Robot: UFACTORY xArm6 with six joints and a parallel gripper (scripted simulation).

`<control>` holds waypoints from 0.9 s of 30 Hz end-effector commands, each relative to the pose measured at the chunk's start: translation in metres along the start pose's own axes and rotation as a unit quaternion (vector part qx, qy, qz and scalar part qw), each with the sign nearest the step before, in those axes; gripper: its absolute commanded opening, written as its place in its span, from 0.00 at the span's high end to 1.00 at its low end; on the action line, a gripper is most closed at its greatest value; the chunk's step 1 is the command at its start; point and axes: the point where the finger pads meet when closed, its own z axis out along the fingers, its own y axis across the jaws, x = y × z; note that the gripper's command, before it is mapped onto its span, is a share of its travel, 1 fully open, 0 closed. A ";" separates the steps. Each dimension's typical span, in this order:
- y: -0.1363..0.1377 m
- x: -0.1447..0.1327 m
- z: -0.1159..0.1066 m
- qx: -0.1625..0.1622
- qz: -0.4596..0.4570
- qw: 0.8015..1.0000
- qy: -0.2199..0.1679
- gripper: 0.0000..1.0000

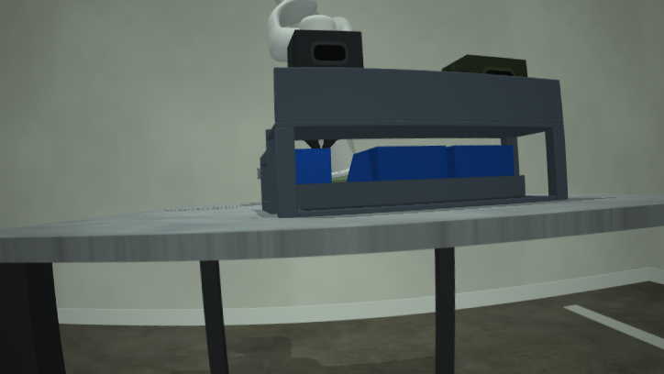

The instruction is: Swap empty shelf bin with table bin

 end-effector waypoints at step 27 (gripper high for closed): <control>-0.003 -0.041 0.000 -0.006 -0.001 1.000 -0.001 1.00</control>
